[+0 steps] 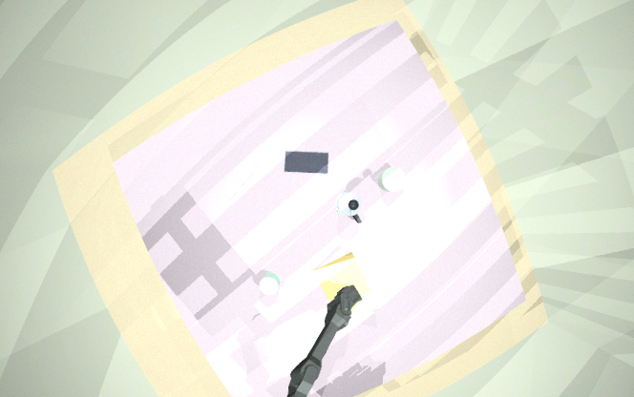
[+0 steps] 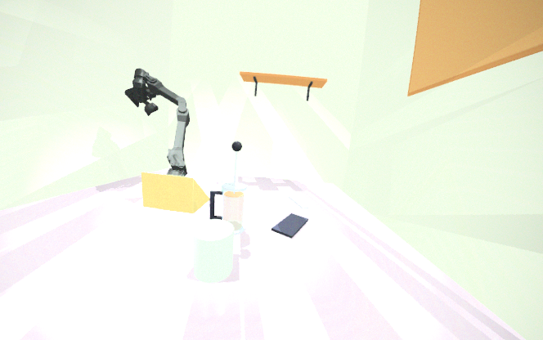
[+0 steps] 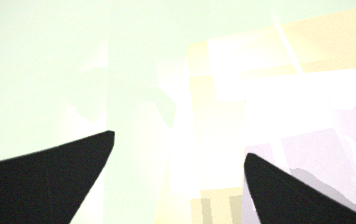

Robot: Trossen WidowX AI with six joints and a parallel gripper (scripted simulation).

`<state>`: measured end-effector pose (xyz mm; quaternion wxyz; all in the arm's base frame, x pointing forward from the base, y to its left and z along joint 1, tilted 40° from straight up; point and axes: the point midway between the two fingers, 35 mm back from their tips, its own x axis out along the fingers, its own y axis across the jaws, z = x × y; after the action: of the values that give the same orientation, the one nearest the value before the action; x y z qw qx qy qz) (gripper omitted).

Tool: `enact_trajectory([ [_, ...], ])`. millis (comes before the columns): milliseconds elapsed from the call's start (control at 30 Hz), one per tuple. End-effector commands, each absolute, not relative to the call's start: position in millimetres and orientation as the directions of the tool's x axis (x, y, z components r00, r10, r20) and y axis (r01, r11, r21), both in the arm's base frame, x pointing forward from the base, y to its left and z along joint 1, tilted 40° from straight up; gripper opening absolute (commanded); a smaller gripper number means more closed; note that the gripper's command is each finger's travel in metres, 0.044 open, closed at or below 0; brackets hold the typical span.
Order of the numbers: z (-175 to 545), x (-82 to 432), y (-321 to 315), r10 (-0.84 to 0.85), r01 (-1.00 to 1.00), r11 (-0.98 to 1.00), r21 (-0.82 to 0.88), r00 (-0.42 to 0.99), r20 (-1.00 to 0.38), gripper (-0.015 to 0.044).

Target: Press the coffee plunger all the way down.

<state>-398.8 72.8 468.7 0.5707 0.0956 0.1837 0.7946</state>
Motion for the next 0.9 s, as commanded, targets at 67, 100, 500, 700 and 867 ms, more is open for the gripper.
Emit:
enact_trajectory([
  [67,463,-404,65,0.927,-0.866,-0.315,0.389,-0.368,-0.070,0.0440],
  [100,461,-406,61,0.920,-0.865,-0.332,0.376,-0.386,-0.075,0.0440],
  [500,409,-436,-63,0.615,-0.655,-0.721,0.225,-0.755,-0.227,0.0440],
  [700,370,-426,-153,0.334,-0.393,-0.912,0.117,-0.877,-0.345,0.0440],
  [867,337,-399,-225,0.077,-0.112,-0.992,0.053,-0.892,-0.445,0.0440],
])
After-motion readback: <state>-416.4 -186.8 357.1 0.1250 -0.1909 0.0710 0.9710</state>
